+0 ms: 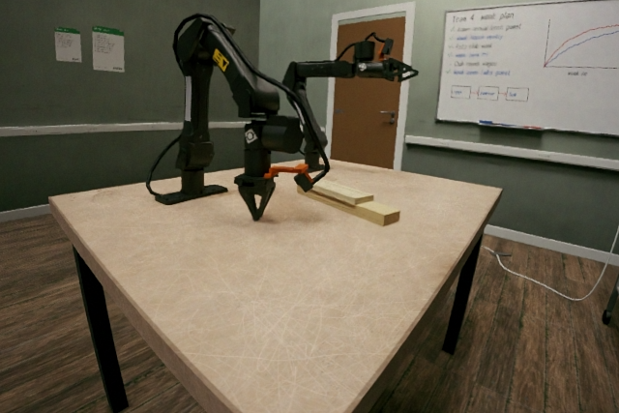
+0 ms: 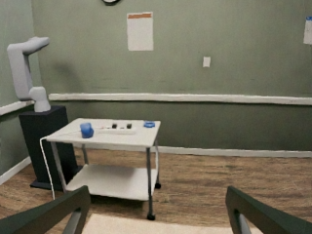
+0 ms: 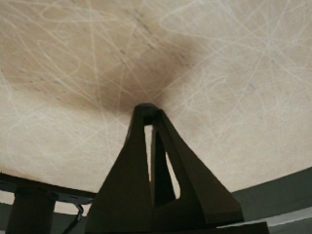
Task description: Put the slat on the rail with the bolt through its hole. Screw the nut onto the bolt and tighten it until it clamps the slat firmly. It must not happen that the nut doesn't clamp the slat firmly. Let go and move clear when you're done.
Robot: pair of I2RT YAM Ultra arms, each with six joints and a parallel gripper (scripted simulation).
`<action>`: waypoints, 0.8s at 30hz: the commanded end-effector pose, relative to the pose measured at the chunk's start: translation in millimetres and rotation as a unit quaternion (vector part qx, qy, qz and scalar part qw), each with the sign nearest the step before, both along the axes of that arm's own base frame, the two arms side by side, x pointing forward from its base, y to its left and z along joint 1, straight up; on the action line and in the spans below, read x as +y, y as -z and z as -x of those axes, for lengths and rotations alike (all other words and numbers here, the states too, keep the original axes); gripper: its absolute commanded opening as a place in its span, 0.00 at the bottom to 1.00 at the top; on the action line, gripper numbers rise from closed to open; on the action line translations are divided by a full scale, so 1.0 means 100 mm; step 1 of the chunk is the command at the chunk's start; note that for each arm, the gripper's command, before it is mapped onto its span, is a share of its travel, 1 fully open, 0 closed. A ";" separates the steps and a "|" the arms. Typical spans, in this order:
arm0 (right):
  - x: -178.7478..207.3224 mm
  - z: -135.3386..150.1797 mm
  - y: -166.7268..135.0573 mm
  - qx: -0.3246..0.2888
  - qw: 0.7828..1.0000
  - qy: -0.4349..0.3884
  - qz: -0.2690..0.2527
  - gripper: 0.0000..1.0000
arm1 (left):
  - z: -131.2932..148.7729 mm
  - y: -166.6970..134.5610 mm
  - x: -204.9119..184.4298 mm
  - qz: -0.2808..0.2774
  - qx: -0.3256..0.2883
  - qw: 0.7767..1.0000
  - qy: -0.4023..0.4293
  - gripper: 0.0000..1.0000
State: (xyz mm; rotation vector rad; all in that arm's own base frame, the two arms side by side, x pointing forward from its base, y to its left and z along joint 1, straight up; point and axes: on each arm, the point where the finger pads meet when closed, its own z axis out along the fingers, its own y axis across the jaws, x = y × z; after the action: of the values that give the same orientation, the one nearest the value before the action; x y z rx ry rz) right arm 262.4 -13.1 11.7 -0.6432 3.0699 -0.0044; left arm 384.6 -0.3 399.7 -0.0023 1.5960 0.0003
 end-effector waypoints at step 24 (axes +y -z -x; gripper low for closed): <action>-0.01 -0.04 -0.21 -0.005 1.000 0.000 0.000 0.12 | 0.04 -0.12 0.01 -0.001 -0.019 1.000 0.001 1.00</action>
State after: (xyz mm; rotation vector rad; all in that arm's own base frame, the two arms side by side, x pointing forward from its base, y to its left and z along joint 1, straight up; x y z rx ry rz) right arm 253.0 -12.6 12.7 -0.6511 3.1074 0.0117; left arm 384.6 -0.3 399.7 -0.0023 1.5960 0.0003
